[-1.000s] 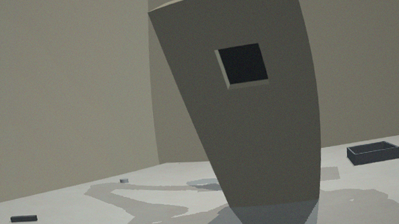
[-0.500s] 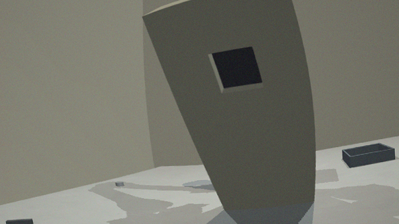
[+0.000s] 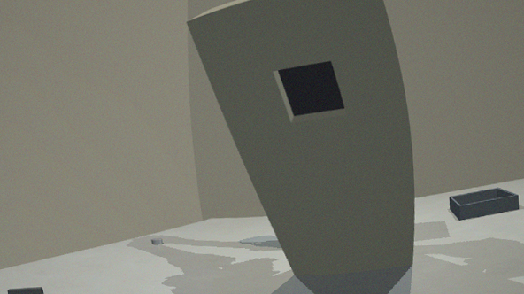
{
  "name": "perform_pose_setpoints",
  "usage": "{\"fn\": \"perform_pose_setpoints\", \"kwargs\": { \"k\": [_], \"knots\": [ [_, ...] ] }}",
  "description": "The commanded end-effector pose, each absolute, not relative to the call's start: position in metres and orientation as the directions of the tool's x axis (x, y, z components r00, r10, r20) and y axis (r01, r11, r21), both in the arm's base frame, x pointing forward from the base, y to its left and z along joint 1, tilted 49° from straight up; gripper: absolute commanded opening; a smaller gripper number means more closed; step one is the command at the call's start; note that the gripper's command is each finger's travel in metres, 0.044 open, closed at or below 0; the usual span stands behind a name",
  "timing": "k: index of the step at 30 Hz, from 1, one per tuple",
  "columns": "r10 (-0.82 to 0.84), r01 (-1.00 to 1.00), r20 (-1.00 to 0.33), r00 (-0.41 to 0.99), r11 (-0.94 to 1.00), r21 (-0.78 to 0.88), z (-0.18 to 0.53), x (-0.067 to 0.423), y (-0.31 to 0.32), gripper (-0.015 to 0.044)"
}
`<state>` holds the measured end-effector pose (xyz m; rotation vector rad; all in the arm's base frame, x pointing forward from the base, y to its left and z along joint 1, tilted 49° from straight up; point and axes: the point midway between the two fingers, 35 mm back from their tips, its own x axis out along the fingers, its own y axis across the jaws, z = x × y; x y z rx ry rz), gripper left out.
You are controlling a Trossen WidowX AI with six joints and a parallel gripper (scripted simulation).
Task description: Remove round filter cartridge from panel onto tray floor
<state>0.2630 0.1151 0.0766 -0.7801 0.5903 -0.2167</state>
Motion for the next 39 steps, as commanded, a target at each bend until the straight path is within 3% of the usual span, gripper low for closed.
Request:
{"fn": "perform_pose_setpoints", "kwargs": {
  "k": [1, 14, 19, 31, 39],
  "knots": [
    [-0.392, -0.025, -0.415, 0.821, 0.701, -0.713, 0.071, 0.258, 0.107, 0.0000],
    [-0.392, -0.025, -0.414, 0.821, 0.701, -0.713, 0.048, 0.237, 0.077, 0.0000],
    [-0.399, -0.024, -0.414, 0.818, 0.696, -0.717, 0.051, 0.241, 0.082, 0.0113],
    [-0.392, -0.025, -0.414, 0.821, 0.701, -0.713, 0.049, 0.238, 0.078, 0.0113],
    [-0.392, -0.025, -0.414, 0.821, 0.701, -0.712, 0.091, 0.273, 0.129, 0.0113]
  ]
}}
